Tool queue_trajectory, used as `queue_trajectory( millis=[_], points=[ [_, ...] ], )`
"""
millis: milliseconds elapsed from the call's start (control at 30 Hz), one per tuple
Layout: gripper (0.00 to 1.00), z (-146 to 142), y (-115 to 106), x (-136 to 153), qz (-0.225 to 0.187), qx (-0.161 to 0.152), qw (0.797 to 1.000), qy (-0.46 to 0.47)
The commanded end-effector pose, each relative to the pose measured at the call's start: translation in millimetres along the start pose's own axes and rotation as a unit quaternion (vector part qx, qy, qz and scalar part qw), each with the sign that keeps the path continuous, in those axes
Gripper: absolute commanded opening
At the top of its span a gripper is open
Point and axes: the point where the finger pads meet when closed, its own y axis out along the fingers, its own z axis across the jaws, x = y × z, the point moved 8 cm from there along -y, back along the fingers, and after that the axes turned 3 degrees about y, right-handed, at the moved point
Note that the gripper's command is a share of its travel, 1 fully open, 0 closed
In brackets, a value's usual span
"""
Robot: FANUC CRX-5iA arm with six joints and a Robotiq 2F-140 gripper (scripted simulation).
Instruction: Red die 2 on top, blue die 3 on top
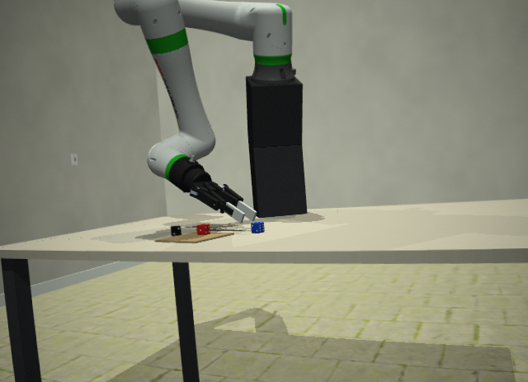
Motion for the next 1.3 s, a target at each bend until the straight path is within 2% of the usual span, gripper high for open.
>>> queue_trajectory(
  millis=[0, 200, 700, 1067, 1167, 1267],
  points=[
    [0.25, -0.1, -1.0, 0.0, 0.000, 0.000, 1.000, 0.000],
    [0.25, 0.2, -4.0, 5.5, 0.000, 0.000, 1.000, 0.000],
    [0.25, 2.5, -27.4, 49.5, 0.000, 0.000, 1.000, 0.000],
    [0.25, 2.2, -28.2, 55.4, 0.009, 0.000, 1.000, 0.000],
    [0.25, 2.1, -25.2, 64.6, 0.041, -0.002, 0.999, 0.000],
    [0.25, 3.1, -19.3, 81.6, 0.102, -0.005, 0.995, 0.000]
  ],
)
